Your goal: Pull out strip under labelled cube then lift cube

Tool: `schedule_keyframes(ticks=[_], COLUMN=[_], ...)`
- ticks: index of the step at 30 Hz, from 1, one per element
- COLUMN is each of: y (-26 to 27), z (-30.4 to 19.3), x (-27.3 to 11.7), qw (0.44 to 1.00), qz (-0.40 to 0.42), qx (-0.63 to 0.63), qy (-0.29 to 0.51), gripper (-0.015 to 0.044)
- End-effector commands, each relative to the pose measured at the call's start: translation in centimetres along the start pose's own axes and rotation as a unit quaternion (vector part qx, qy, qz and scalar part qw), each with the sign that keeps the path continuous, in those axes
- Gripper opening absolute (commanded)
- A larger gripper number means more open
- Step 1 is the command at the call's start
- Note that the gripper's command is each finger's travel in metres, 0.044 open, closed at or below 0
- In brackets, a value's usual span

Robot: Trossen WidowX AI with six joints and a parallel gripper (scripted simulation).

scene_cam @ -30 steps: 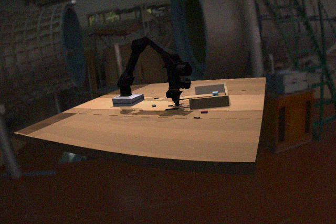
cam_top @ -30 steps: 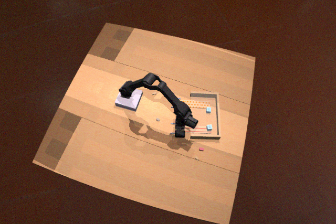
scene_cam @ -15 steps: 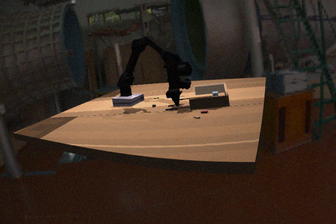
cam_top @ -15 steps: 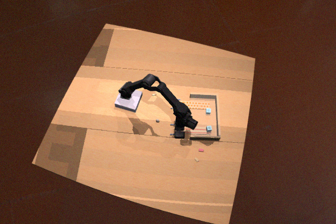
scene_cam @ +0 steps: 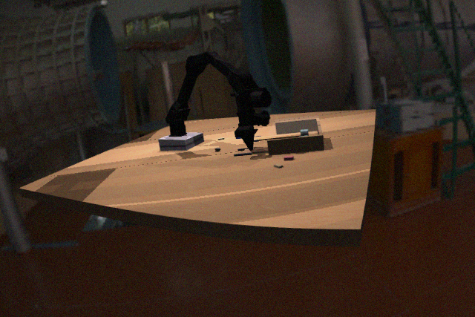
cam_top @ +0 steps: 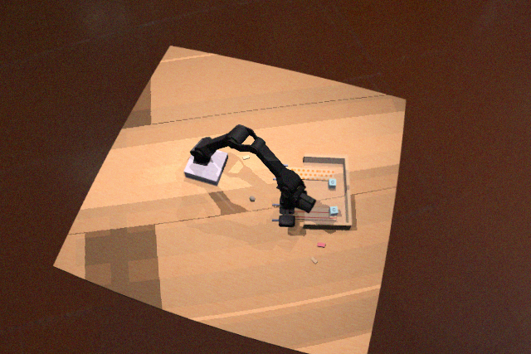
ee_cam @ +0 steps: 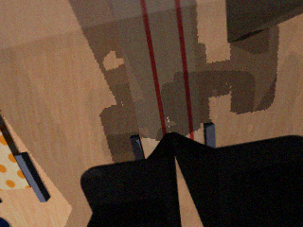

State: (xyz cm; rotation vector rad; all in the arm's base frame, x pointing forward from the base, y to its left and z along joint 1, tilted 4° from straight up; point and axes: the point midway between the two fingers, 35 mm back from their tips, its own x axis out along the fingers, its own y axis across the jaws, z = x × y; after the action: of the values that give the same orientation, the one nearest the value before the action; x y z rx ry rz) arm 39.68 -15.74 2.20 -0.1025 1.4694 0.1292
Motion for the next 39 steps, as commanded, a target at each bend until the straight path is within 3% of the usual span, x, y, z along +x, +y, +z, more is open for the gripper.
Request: schedule_keyframes(ticks=[1,28,39], y=[-0.1,0.0,-0.3], z=[0.0,-2.8,-1.8], x=[0.4,0.5,-0.4], qw=[1.0,1.0,1.0], qz=[-0.001,-0.001,-0.001], qx=[-0.001,-0.001,-0.001], qy=[0.002,0.003,0.002], gripper=[0.0,0.0,0.0])
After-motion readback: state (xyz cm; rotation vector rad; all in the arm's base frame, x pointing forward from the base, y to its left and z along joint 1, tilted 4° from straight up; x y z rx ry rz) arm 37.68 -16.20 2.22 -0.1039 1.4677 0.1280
